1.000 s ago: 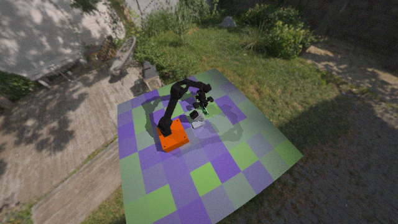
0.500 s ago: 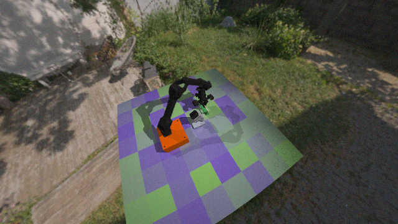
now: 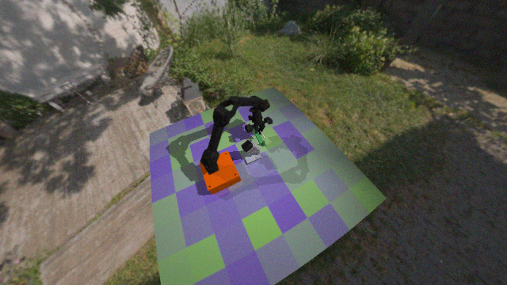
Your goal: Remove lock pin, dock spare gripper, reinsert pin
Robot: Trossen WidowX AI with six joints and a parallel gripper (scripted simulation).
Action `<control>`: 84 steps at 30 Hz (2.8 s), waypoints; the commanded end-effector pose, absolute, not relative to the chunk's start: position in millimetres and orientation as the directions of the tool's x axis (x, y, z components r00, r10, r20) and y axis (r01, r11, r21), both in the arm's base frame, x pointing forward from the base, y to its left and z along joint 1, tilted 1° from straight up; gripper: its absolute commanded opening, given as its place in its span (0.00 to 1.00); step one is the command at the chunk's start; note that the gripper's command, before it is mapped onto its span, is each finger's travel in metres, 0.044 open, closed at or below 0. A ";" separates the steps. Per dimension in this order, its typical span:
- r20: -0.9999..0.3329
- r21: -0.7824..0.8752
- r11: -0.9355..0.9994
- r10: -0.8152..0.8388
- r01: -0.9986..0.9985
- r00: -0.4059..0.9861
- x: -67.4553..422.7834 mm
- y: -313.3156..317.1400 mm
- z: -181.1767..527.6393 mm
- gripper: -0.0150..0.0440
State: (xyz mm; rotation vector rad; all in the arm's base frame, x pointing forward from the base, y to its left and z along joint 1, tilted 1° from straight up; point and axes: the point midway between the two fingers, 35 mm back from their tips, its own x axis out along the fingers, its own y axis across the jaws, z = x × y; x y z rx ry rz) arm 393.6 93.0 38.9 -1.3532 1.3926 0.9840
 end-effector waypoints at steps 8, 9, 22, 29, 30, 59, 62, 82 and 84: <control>-0.967 -0.057 0.074 -0.251 -0.996 0.037 383.2 96.5 42.5 0.25; -0.967 -0.057 0.075 -0.251 -0.996 0.036 380.2 97.4 43.4 0.25; -0.968 -0.053 0.080 -0.248 -0.995 0.031 339.3 106.3 52.8 0.25; -0.968 -0.051 0.084 -0.248 -0.995 0.028 316.6 108.9 56.1 0.25; -0.968 -0.050 0.084 -0.248 -0.995 0.028 313.4 109.1 56.5 0.25; -0.970 -0.043 0.085 -0.243 -0.996 0.021 305.9 103.6 6.2 0.25; -0.969 -0.045 0.085 -0.244 -0.995 0.023 305.5 101.1 6.9 0.25; -0.970 -0.044 0.084 -0.244 -0.995 0.022 304.6 87.9 6.5 0.25; -0.970 -0.044 0.084 -0.244 -0.995 0.022 304.5 86.8 6.4 0.25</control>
